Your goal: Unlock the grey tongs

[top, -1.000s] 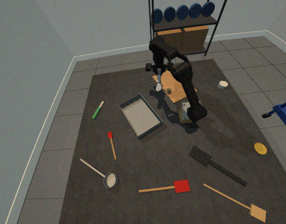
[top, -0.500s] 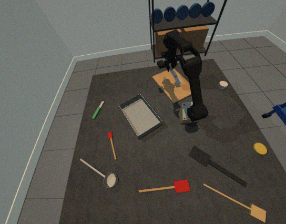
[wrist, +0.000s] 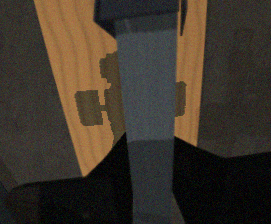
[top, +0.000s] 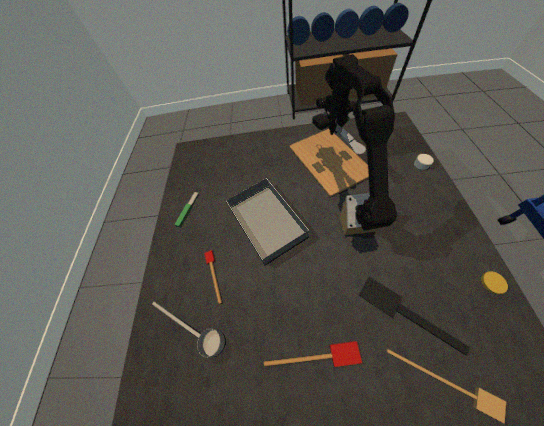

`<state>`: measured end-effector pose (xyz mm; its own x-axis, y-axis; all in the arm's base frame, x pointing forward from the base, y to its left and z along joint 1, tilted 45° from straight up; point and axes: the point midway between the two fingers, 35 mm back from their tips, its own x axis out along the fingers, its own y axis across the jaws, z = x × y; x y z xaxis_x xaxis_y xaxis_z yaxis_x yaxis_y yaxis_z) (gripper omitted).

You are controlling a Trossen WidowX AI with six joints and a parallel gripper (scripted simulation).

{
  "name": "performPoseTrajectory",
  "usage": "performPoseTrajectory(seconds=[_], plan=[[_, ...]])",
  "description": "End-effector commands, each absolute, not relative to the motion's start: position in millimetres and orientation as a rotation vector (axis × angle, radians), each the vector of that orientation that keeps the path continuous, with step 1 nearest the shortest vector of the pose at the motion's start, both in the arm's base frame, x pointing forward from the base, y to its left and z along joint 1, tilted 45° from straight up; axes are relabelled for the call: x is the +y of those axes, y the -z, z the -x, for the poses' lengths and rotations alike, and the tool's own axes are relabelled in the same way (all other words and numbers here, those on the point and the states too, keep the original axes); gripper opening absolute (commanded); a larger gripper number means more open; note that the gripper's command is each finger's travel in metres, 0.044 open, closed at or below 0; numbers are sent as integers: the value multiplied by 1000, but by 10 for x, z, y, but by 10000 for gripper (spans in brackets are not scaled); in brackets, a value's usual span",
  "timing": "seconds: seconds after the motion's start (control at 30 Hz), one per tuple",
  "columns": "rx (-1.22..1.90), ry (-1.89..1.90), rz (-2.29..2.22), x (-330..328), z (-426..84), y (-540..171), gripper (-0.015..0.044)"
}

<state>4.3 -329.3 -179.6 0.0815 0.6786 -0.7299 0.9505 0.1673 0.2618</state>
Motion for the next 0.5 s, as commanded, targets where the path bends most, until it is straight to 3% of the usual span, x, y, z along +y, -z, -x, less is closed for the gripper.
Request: performPoseTrajectory(seconds=[0.0, 0.47], plan=[[1668, 437, -1563, -3314, -28, 1794, -150], [1521, 573, -1500, -3406, -7, 1892, -150]])
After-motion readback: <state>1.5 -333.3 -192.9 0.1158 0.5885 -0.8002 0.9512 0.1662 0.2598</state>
